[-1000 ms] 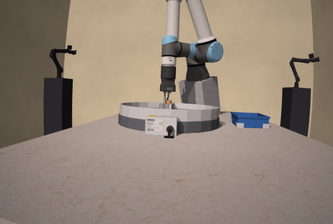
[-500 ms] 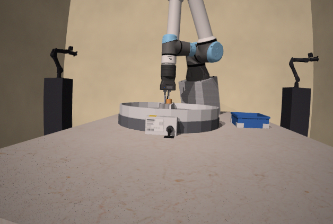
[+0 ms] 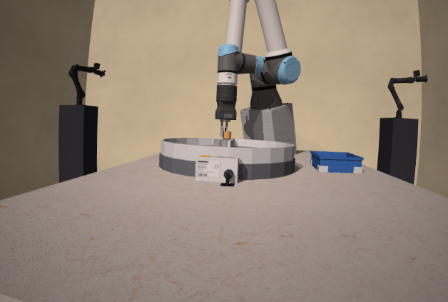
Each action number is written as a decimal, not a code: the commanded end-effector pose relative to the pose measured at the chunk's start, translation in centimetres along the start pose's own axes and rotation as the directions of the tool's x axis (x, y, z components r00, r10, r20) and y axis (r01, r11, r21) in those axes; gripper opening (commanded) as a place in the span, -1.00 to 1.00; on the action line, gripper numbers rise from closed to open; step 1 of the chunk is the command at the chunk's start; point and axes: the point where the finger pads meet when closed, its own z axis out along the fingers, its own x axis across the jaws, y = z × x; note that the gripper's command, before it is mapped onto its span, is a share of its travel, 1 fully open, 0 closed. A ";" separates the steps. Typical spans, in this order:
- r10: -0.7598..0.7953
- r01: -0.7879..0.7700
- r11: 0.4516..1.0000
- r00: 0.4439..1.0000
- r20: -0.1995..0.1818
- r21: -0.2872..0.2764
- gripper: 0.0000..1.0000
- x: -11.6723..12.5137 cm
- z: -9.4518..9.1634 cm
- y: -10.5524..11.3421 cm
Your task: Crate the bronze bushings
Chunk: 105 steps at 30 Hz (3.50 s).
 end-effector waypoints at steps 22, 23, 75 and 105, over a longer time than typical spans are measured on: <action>0.000 0.000 1.000 1.000 0.001 -0.001 -1.00 0.0 -1.4 0.0; 0.000 0.000 1.000 1.000 0.001 -0.001 -1.00 0.0 -1.5 0.0; 0.000 0.000 1.000 1.000 0.002 -0.001 -1.00 4.5 -5.0 3.0; -0.003 0.003 1.000 1.000 -0.001 -0.004 -1.00 10.9 -5.1 6.9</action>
